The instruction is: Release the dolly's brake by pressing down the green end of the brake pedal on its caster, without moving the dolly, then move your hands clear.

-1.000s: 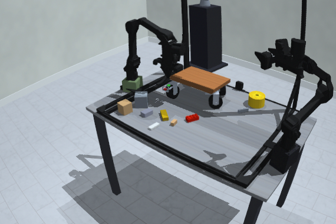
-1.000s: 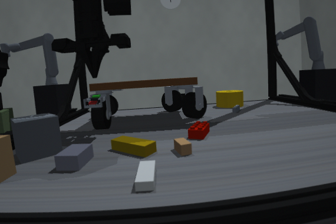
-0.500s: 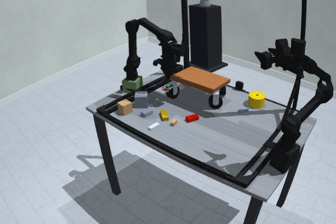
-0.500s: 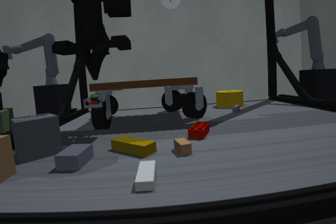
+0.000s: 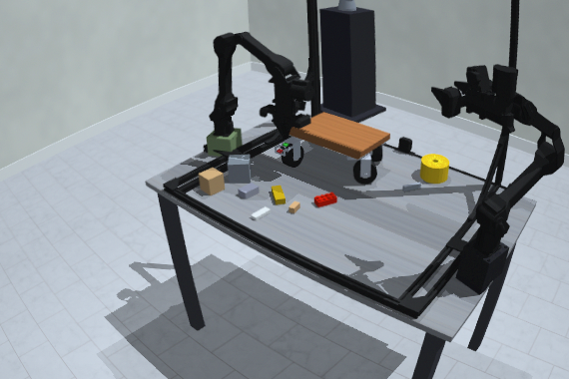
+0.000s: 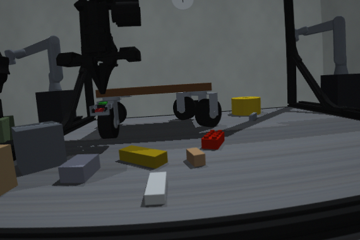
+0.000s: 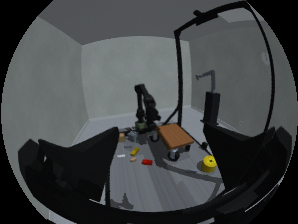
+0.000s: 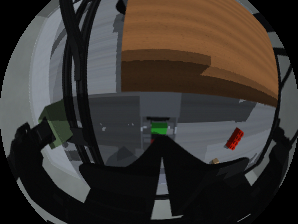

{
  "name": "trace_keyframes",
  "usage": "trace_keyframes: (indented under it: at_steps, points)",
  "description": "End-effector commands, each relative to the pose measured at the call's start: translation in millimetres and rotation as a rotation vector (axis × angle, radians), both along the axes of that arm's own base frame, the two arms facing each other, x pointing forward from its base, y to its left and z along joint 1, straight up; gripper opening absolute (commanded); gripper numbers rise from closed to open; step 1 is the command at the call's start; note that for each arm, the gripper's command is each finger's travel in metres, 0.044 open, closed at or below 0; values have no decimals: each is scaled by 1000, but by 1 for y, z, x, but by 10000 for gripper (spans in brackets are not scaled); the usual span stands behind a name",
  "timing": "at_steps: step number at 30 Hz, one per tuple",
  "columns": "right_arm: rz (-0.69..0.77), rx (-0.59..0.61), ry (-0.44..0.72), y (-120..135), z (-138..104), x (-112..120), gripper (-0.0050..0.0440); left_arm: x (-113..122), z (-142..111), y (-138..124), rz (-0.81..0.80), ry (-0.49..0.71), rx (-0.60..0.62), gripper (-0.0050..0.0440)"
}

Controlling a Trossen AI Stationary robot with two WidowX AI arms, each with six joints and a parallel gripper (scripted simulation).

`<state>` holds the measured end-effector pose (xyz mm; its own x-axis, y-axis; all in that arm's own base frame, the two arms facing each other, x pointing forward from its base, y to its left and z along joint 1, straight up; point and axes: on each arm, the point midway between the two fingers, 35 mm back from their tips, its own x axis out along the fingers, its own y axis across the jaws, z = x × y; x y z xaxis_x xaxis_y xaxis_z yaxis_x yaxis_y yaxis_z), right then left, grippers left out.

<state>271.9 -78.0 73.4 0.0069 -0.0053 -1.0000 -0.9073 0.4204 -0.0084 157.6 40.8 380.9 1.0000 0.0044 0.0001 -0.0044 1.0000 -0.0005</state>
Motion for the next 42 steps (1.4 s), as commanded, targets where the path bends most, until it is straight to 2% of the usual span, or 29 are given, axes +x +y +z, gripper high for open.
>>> trace_keyframes:
  at_steps: [1, 36, 40, 42]
  points:
    - [2, 5, 7, 1, -5, -1, 0, 0, 0, -1, -4, 0, 0, 440]
    - [2, 5, 7, 2, -24, 0, 0, 0, 0, -1, -4, 0, 0, 440]
    - [2, 5, 7, 2, -24, 0, 0, 0, 0, -1, -4, 0, 0, 440]
    - [2, 5, 7, 2, -16, 1, 0, 0, 0, -1, -4, 0, 0, 440]
